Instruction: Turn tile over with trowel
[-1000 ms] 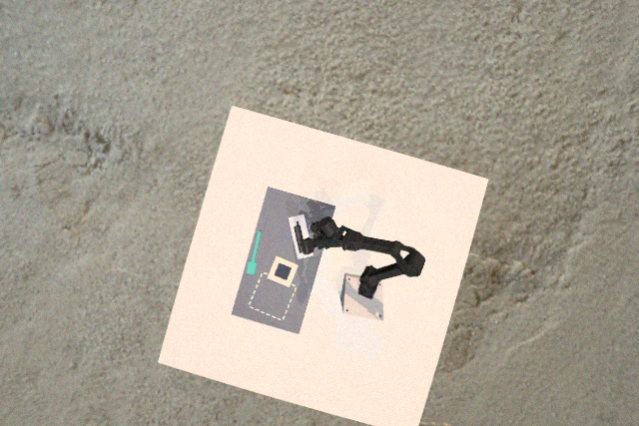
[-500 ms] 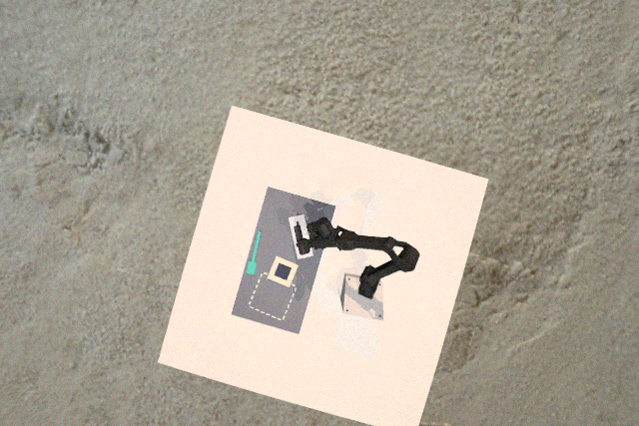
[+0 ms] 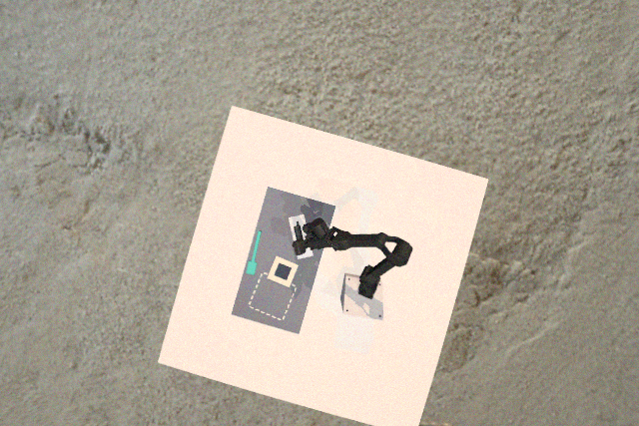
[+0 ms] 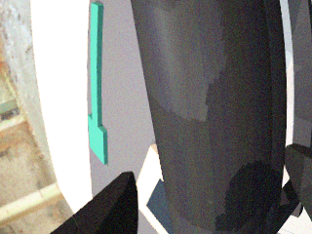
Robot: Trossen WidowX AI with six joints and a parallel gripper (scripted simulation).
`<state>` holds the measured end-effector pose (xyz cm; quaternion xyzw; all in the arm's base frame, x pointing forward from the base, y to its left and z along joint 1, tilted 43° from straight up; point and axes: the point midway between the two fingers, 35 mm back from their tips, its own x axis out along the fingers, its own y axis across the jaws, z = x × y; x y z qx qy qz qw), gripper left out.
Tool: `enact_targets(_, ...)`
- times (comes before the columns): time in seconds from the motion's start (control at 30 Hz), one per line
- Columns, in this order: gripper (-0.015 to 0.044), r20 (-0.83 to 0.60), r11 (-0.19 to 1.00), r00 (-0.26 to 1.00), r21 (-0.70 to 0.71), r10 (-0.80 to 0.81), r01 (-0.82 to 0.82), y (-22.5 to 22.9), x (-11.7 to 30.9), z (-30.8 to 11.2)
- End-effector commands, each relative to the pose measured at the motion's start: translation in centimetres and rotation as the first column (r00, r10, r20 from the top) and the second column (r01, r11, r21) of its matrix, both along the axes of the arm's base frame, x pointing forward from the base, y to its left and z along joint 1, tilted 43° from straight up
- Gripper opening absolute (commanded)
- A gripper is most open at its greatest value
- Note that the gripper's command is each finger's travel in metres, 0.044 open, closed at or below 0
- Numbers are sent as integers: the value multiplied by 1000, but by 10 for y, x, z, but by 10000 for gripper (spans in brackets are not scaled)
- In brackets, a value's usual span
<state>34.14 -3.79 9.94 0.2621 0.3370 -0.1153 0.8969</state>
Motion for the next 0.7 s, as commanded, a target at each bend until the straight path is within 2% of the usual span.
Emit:
enact_targets(0.0,300,2,1000,1000,0,-5,5,-1,4,-3)
enact_targets(0.2,300,2,1000,1000,0,-5,5,-1,9,-9)
enact_targets(0.4,142,2,1000,1000,0,-5,5,-1,9,-9)
enact_targets(0.67,89,2,1000,1000,0,-5,5,-1,9,-9)
